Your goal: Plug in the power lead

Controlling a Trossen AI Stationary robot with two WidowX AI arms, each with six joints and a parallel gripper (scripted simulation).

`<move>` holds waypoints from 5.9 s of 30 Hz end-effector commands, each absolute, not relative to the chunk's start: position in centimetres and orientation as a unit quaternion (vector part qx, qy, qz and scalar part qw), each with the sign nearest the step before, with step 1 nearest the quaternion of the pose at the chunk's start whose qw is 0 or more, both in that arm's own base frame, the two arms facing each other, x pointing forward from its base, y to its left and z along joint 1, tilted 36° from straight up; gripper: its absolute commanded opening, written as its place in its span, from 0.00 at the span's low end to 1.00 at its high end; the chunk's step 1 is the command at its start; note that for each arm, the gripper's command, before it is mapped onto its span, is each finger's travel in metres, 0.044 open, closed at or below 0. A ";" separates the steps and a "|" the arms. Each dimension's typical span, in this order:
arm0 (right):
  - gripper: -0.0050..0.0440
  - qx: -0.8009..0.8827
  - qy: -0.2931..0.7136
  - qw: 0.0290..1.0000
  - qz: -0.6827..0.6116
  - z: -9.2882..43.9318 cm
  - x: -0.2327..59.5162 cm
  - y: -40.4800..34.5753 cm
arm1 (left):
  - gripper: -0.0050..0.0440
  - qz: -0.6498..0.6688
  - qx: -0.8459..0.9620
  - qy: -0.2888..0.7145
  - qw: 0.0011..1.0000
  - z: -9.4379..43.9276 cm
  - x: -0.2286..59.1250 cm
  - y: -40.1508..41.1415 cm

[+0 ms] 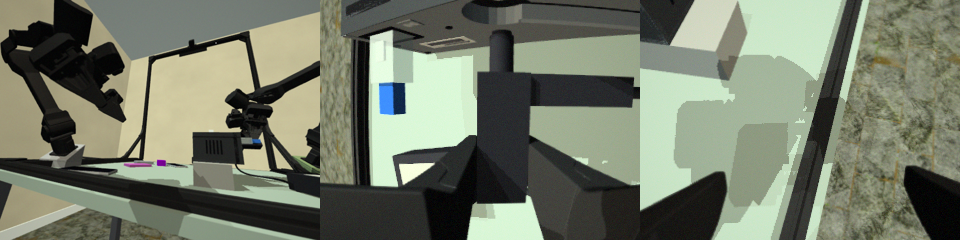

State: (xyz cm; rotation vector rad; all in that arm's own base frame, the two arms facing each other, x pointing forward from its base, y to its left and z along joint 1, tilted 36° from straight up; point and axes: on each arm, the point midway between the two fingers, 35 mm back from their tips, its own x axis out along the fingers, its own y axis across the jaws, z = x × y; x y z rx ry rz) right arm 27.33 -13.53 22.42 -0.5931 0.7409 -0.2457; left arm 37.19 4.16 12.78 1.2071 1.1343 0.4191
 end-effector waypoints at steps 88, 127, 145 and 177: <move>0.92 -0.285 0.356 0.882 -0.118 22.4 27.3 -13.5 | 0.10 0.189 0.536 0.498 0.655 12.7 38.4 3.9; 0.92 -0.285 0.356 0.882 -0.118 22.4 27.3 -13.5 | 0.10 0.189 0.536 0.498 0.655 12.6 39.2 3.7; 0.92 -0.285 0.356 0.882 -0.118 22.4 27.3 -13.5 | 0.10 0.189 0.536 0.498 0.655 12.6 39.3 3.6; 0.92 -0.285 0.356 0.882 -0.118 22.4 27.3 -13.5 | 0.10 0.189 0.537 0.498 0.655 12.4 40.4 3.3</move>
